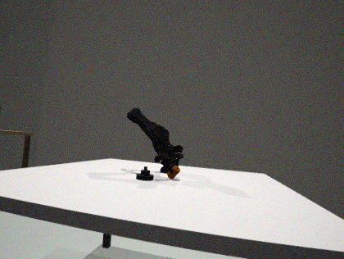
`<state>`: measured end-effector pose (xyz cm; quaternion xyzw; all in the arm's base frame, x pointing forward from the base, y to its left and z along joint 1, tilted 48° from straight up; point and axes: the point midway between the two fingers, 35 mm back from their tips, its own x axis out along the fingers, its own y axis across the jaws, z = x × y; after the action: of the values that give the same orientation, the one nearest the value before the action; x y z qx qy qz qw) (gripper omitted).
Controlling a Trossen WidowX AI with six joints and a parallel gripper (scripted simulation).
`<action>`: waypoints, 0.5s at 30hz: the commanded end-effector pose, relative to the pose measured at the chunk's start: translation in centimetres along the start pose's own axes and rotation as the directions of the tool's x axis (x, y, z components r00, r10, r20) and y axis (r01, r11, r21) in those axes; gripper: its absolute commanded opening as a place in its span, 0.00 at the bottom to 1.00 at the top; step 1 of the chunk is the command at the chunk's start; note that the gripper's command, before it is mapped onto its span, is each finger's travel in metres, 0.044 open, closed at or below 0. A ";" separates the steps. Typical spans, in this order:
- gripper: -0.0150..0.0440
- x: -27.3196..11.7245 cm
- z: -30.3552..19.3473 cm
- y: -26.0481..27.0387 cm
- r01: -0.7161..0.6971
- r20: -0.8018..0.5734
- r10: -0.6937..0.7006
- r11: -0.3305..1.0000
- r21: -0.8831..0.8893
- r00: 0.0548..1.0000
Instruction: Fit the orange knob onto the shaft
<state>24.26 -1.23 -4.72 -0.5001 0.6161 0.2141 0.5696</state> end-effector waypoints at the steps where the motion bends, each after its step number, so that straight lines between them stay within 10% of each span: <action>1: 0.56 -0.2 -0.5 0.2 0.001 0.076 -0.001 1.000 -0.007 0.997; 15: 0.56 -0.5 -2.1 0.2 0.000 0.307 0.003 1.000 -0.009 0.952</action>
<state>23.40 -2.42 -3.85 -0.4688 0.5407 0.2771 0.6411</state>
